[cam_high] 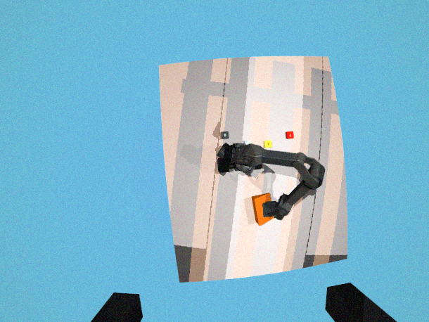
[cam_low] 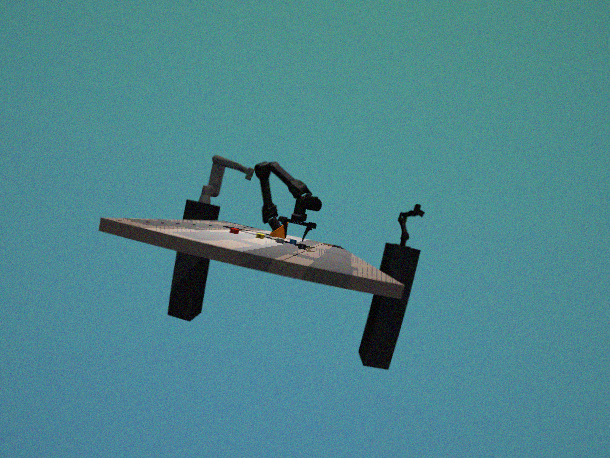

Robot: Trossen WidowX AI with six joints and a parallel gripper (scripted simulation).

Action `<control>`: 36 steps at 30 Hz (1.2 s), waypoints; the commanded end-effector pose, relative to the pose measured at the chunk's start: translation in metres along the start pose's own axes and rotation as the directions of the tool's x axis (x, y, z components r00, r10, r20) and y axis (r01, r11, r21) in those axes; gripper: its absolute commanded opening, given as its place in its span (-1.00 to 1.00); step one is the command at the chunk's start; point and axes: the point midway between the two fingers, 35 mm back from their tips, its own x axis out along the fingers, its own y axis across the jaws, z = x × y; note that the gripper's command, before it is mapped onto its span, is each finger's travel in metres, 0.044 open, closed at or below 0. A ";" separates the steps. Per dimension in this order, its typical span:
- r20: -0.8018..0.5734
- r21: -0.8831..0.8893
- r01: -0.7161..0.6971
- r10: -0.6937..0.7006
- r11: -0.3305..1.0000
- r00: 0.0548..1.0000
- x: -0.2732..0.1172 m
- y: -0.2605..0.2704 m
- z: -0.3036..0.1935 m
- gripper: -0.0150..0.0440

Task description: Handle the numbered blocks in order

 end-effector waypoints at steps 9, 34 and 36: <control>-0.001 -0.008 0.008 -0.008 1.000 1.000 0.011 -0.001 -0.002 0.42; -0.001 -0.008 0.008 -0.008 1.000 1.000 0.011 -0.001 -0.002 0.18; -0.001 -0.008 0.008 -0.008 1.000 1.000 0.011 -0.001 -0.002 0.36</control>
